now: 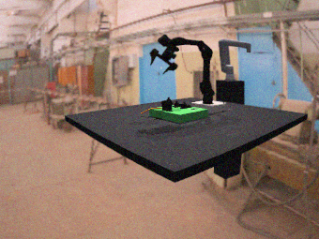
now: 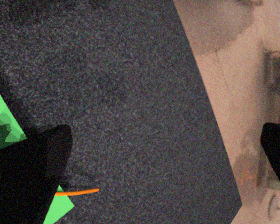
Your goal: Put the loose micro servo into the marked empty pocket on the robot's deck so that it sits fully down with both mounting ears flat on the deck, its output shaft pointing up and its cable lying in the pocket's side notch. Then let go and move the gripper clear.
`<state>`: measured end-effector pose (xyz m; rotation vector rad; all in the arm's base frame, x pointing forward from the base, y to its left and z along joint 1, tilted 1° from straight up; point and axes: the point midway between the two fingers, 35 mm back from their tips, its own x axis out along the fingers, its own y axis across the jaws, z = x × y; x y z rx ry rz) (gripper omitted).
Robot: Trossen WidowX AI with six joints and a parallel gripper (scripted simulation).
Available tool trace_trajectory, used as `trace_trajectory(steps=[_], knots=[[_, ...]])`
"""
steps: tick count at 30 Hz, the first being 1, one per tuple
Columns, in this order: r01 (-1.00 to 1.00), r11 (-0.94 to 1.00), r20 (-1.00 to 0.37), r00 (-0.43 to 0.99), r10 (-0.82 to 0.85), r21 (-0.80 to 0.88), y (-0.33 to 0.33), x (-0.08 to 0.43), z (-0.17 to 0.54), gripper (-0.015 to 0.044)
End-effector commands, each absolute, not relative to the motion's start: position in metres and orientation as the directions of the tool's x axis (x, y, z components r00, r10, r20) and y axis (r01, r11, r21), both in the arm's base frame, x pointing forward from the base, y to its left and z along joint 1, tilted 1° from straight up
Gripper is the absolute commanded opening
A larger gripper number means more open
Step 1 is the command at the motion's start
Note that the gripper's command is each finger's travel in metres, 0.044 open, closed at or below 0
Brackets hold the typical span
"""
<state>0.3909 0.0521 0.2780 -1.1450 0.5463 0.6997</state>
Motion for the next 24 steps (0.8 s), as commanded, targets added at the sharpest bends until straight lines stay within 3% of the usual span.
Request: trace_trajectory(steps=[1,13,24], knots=[[-0.803,0.136,-0.782,0.596,0.182,-0.580,0.046,0.392,0.252,0.0440],[-0.916,-0.162,-0.930,0.354,0.103,-0.366,0.031,0.380,0.186,0.0440],[-0.901,-0.422,-0.994,0.099,0.036,-0.104,0.016,0.357,0.136,0.0440]])
